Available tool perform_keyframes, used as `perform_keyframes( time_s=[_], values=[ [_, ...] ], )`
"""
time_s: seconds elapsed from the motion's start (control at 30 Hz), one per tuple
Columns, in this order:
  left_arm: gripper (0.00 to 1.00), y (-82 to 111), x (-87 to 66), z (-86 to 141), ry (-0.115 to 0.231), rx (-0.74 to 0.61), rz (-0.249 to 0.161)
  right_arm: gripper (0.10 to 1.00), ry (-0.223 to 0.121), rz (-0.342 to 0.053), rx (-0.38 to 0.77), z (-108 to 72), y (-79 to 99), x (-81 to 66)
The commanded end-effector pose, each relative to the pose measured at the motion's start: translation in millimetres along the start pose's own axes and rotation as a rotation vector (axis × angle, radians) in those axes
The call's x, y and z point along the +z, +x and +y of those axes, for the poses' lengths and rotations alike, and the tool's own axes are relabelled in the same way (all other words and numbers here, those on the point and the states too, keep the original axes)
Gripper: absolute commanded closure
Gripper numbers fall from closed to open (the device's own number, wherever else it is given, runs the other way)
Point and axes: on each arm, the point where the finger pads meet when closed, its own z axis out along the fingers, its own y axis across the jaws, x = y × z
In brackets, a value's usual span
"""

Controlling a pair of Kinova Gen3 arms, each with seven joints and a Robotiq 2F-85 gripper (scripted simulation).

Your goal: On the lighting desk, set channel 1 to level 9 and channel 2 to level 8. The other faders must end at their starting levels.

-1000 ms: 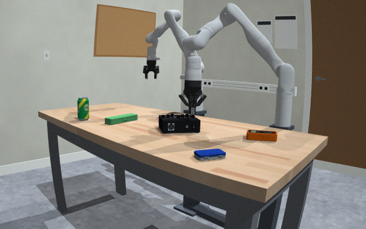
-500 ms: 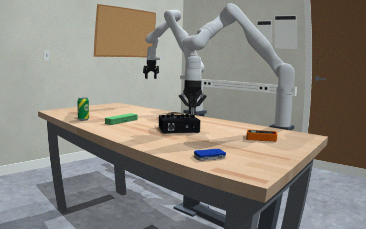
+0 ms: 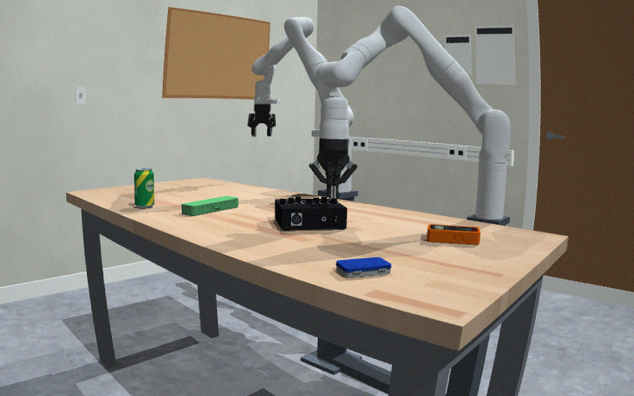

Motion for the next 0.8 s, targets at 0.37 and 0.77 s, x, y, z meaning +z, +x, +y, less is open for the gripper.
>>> perform_keyframes(
  time_s=[0.37, 0.77],
  values=[
    [0.902, 0.0, -14.9, -0.5, 0.002, 0.000, 0.000, 0.099, 0.000, -0.002, 0.000, 0.0, -0.4, -0.7],
    [0.902, 0.0, -39.5, -0.5, 0.002, 0.000, 0.000, 0.099, 0.000, -0.002, 0.000, 0.0, -0.4, -0.7]
  ],
)
